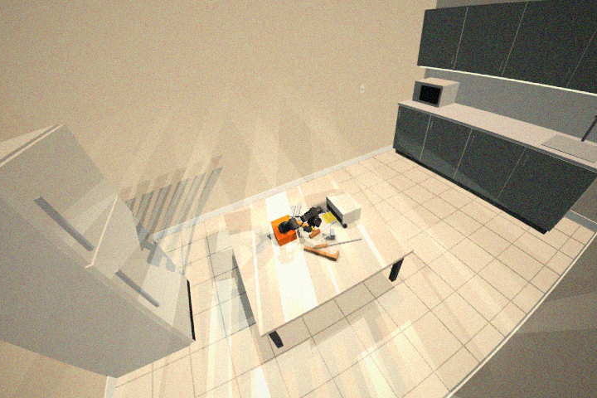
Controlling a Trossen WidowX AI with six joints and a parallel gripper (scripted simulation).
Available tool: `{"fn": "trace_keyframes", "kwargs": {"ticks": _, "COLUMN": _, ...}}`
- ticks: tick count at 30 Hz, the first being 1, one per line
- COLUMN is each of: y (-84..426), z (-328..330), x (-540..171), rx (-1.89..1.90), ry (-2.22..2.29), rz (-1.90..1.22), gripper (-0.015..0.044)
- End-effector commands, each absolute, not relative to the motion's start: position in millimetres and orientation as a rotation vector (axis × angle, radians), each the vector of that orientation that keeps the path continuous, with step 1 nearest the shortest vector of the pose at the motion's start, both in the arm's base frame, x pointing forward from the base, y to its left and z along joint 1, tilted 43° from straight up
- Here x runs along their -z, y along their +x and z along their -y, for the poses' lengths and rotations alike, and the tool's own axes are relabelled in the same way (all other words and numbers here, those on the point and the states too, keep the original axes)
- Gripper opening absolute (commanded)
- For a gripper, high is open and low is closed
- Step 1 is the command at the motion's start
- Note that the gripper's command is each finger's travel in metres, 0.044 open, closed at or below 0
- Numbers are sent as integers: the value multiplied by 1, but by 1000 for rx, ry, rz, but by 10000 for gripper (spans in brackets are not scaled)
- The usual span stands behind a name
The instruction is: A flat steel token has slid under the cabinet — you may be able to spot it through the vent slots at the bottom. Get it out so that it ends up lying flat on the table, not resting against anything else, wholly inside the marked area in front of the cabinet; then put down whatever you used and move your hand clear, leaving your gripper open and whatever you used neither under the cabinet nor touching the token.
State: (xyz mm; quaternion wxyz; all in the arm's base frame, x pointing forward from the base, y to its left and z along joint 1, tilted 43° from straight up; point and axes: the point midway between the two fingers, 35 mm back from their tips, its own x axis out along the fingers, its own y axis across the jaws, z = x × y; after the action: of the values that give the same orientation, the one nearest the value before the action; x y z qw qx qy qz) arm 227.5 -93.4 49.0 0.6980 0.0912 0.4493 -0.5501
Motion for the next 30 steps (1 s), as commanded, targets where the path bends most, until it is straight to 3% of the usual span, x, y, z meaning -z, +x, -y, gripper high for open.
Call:
{"fn": "trace_keyframes", "kwargs": {"ticks": 1, "y": 227, "z": 93, "x": -49, "rx": 1207, "ry": 173, "rz": -1024, "gripper": 270}}
{"fn": "trace_keyframes", "kwargs": {"ticks": 30, "y": 227, "z": 93, "x": -49, "rx": 1081, "ry": -6, "rz": -1153, "gripper": 270}}
